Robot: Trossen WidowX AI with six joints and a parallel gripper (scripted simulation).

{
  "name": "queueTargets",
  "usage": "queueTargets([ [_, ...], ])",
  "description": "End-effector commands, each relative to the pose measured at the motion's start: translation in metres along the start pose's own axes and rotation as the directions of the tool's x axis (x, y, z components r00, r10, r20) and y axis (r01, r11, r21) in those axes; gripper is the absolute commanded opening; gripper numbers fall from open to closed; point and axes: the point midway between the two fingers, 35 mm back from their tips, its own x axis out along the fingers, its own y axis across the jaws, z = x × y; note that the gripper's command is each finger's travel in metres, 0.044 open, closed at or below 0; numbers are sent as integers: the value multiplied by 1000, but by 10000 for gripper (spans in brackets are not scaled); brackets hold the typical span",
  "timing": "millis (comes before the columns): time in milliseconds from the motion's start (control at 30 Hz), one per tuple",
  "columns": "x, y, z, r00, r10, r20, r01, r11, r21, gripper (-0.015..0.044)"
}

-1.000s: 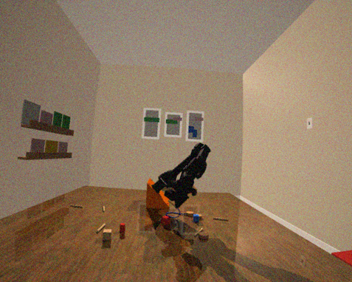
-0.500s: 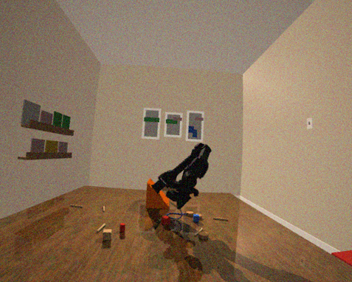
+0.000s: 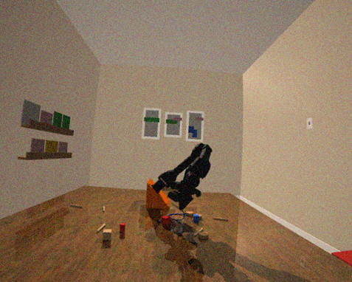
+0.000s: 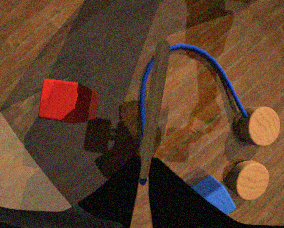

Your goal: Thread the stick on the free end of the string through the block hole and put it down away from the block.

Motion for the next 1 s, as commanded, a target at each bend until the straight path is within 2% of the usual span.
queueTargets([
  [0,-2,2,-6,1000,3,-14,-3,1000,2,0],
  [967,-12,11,-41,997,11,-71,-11,1000,8,0],
])
